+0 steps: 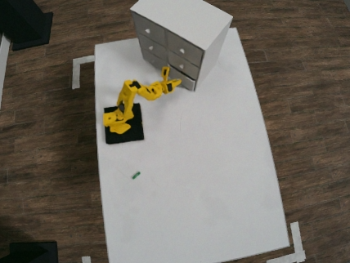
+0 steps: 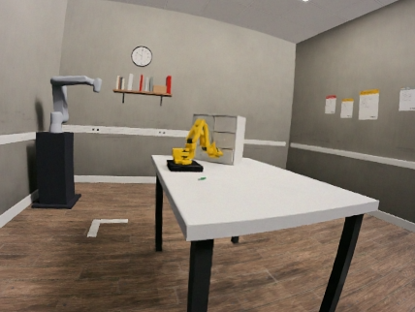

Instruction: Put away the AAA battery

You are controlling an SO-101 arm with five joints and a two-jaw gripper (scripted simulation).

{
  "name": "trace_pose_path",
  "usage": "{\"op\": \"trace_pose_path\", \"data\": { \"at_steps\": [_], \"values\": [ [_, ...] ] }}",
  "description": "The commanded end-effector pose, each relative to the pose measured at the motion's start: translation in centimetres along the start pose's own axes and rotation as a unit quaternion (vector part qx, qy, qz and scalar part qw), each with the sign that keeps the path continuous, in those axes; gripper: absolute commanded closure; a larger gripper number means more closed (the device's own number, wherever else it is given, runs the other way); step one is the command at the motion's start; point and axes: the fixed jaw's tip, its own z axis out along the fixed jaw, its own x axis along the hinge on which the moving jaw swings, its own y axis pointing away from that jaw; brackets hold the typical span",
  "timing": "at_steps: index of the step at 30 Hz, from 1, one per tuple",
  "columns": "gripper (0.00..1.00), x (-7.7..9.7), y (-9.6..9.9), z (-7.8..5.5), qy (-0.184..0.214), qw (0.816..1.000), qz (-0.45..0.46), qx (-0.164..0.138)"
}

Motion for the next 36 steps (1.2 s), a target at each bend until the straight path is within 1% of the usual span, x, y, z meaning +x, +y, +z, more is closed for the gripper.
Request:
{"op": "trace_pose_path", "data": {
  "at_steps": [1,14,36],
  "values": [
    [1.0,0.27,0.09,-0.35,0.005,1.0,-0.005,-0.003],
    [1.0,0.58,0.09,-1.02,0.007,1.0,-0.004,0.0],
    [1.0,0.69,0.09,-1.27,0.008,1.0,-0.003,0.001]
  ]
}}
